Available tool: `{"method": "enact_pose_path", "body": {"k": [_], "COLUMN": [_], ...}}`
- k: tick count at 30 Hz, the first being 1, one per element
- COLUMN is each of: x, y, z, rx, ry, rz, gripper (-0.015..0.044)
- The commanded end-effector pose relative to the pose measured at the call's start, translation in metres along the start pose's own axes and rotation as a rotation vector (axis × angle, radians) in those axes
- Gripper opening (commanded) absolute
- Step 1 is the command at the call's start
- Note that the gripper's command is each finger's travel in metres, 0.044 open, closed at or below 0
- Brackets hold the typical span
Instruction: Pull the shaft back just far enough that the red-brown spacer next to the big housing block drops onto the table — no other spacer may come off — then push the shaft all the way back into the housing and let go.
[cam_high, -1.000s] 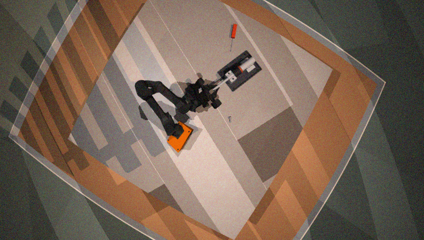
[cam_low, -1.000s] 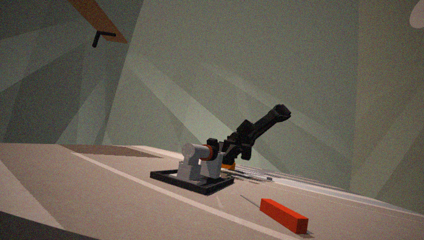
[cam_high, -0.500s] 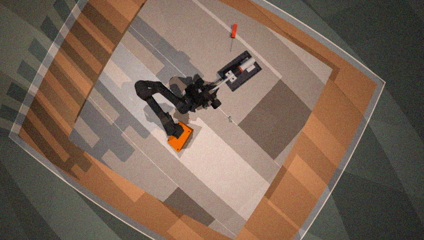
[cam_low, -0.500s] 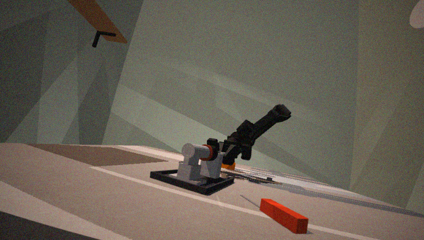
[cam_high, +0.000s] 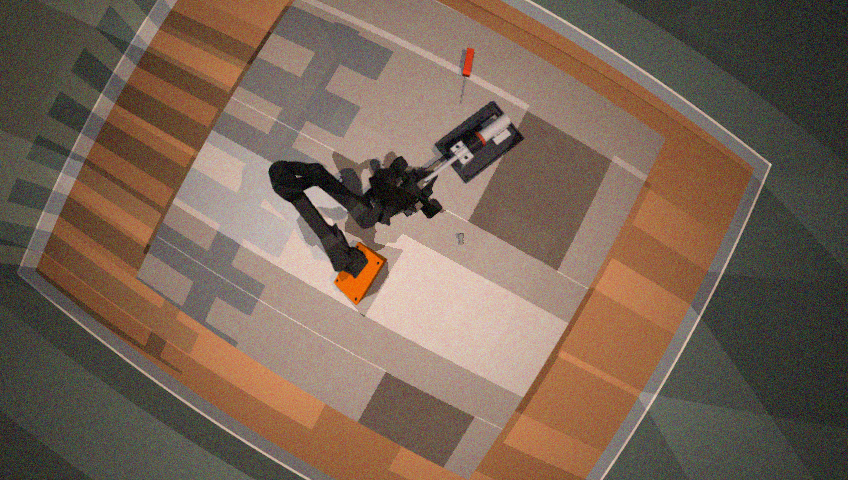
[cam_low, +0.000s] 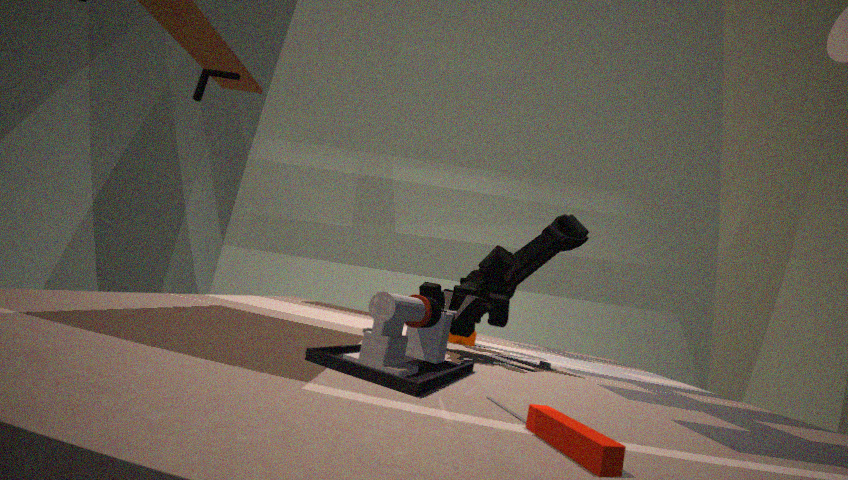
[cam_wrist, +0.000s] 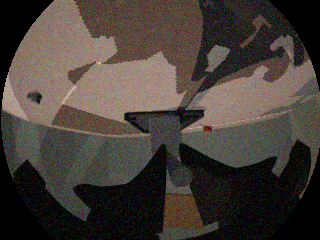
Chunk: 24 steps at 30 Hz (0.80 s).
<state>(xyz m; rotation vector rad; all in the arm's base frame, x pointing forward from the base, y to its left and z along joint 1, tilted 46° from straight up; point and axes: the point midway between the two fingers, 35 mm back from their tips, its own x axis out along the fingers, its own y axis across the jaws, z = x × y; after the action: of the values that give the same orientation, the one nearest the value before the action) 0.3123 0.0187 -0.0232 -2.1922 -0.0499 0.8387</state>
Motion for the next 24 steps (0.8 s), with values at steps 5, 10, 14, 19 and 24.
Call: {"method": "enact_pose_path", "body": {"k": [5,10,14,19,24], "x": [-0.0013,-0.0018,-0.0023,-0.0028,-0.0034], "y": [0.0005,0.0005,0.0005,0.0005,0.0005], "z": [0.0005,0.0008,0.0011,0.0014,0.0017], "rx": [-0.002,-0.002,-0.002,-0.002,-0.002], "ry": [0.001,0.001,0.001,0.001,0.001], "rz": [0.002,0.002,0.002,0.002,0.002], "gripper": [0.0000,0.0000,0.0000,0.0000,0.0000]}}
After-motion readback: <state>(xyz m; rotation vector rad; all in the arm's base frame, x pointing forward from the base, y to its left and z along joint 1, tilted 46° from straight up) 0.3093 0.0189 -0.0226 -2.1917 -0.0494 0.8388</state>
